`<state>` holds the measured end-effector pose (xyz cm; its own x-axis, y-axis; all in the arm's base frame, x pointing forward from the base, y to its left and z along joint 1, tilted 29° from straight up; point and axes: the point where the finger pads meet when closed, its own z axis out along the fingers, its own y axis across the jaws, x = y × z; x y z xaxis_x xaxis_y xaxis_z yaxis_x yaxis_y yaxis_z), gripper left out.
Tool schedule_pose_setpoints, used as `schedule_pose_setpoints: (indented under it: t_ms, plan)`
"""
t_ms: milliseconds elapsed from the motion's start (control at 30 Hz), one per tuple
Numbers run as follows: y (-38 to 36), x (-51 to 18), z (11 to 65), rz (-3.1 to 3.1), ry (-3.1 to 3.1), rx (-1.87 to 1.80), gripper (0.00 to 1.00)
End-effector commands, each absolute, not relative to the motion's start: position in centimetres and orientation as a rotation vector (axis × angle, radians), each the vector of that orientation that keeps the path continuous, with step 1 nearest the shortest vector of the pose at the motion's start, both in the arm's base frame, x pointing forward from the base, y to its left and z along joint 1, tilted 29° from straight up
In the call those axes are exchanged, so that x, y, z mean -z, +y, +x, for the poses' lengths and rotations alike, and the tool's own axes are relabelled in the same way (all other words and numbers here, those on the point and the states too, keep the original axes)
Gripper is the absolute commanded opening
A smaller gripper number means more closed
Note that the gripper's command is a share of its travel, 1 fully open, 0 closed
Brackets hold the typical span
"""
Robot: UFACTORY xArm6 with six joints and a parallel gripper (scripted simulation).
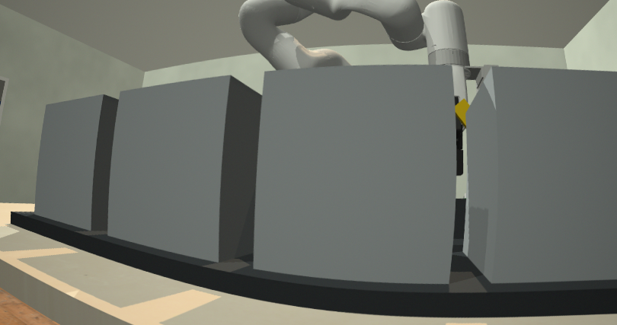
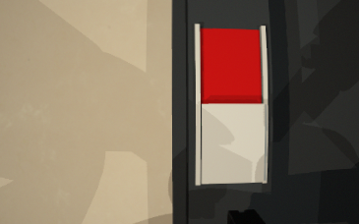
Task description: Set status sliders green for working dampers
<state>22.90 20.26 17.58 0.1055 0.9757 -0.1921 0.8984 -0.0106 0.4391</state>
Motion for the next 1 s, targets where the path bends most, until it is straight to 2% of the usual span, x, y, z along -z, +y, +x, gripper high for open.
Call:
schedule_pose_setpoints:
  t_ms: [0,967]
  plan:
    - [20.35,-17.69,22.93,1.940,1.823,-0.232,0.00]
    - [20.20,-17.01,23.27,1.940,1.823,-0.232,0.00]
